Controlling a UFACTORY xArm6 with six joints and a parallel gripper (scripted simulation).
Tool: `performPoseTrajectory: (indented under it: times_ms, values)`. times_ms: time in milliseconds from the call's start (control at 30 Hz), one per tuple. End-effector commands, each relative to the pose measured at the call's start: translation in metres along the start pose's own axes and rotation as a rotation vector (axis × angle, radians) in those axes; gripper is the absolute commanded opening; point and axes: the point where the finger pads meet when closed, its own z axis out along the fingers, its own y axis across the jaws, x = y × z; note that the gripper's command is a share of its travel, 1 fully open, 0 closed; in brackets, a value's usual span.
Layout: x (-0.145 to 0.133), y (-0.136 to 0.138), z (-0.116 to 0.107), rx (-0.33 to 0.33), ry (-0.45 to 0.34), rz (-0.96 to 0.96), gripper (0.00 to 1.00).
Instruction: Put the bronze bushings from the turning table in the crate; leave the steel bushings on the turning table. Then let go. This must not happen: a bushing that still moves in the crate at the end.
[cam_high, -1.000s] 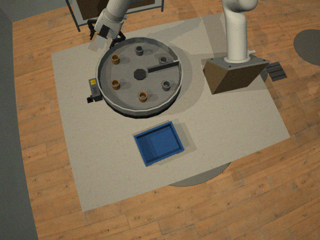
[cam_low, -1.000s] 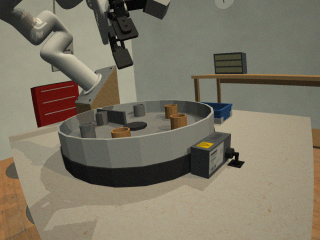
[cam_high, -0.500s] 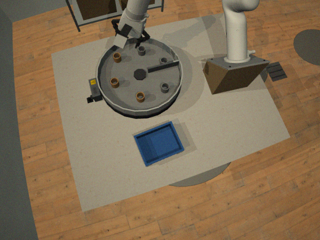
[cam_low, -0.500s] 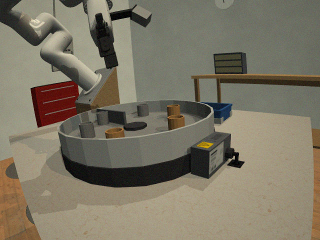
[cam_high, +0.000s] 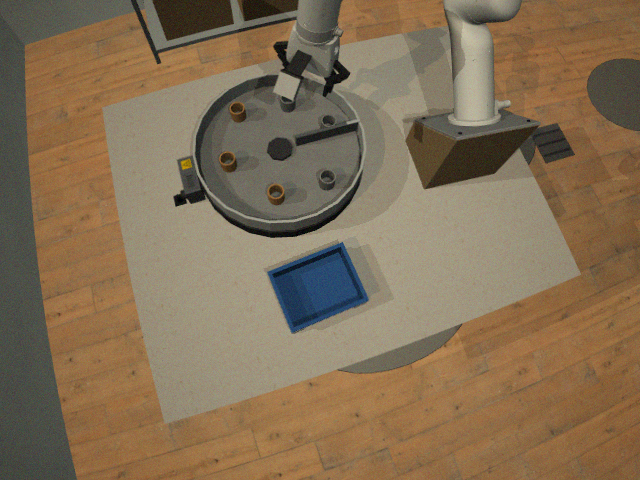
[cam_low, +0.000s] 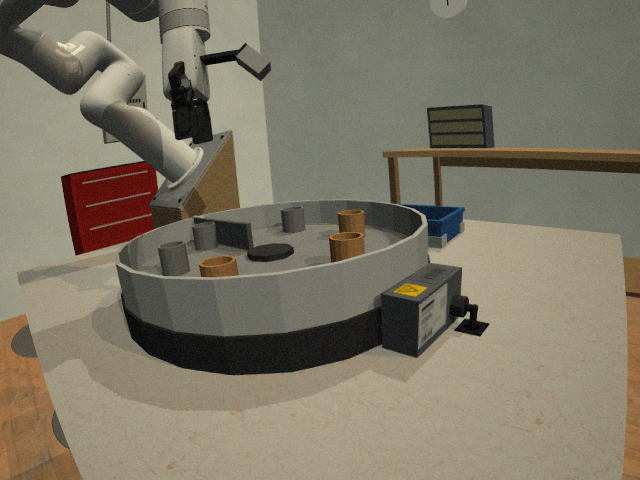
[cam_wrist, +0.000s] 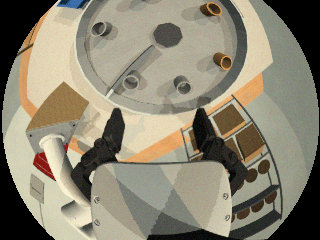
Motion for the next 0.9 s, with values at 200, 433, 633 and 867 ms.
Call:
performPoseTrajectory:
  times_ms: [200, 433, 633, 867]
  values:
    - [-0.0244, -0.0379, -0.0033, 0.052, -0.046, 0.029, 1.00]
    - [-0.0244, -0.0379, -0.0033, 0.052, -0.046, 0.029, 1.00]
    - [-0.0244, -0.0379, -0.0033, 0.052, -0.046, 0.029, 0.12]
    - [-0.0244, -0.0379, -0.0033, 0.052, -0.046, 0.029, 0.12]
